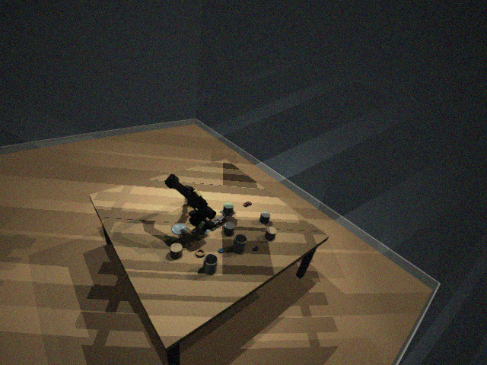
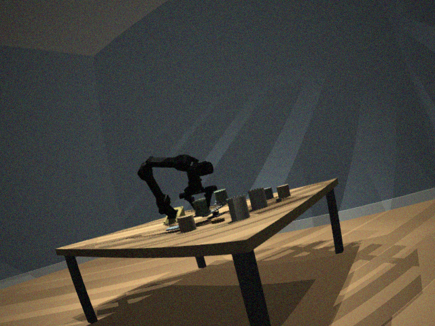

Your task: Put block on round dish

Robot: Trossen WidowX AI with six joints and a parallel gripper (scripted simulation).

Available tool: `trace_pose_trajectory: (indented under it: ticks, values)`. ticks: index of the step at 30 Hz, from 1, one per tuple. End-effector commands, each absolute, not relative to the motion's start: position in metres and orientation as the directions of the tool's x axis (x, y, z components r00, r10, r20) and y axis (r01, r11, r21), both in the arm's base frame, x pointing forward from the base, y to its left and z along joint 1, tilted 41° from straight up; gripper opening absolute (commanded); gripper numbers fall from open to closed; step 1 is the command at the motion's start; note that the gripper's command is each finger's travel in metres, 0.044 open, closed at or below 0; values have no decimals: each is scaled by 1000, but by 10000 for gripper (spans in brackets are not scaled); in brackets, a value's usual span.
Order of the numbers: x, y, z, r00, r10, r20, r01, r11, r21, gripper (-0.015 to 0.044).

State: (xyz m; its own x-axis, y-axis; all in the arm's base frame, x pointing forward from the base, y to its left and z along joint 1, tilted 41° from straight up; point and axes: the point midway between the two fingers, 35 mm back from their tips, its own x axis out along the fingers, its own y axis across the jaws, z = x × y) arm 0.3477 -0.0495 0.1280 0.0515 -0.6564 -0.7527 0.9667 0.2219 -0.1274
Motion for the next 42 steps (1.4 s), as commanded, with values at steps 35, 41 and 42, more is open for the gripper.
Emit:
trace_pose_trajectory:
  ticks: [35, 41, 42]
  values:
    - [349, -14, 168, 111, -644, -757, 961, 263, -82, 0]
    - [349, -9, 174, 119, -642, -757, 960, 269, -77, 0]
    - [348, -8, 175, 120, -642, -757, 960, 270, -77, 0]
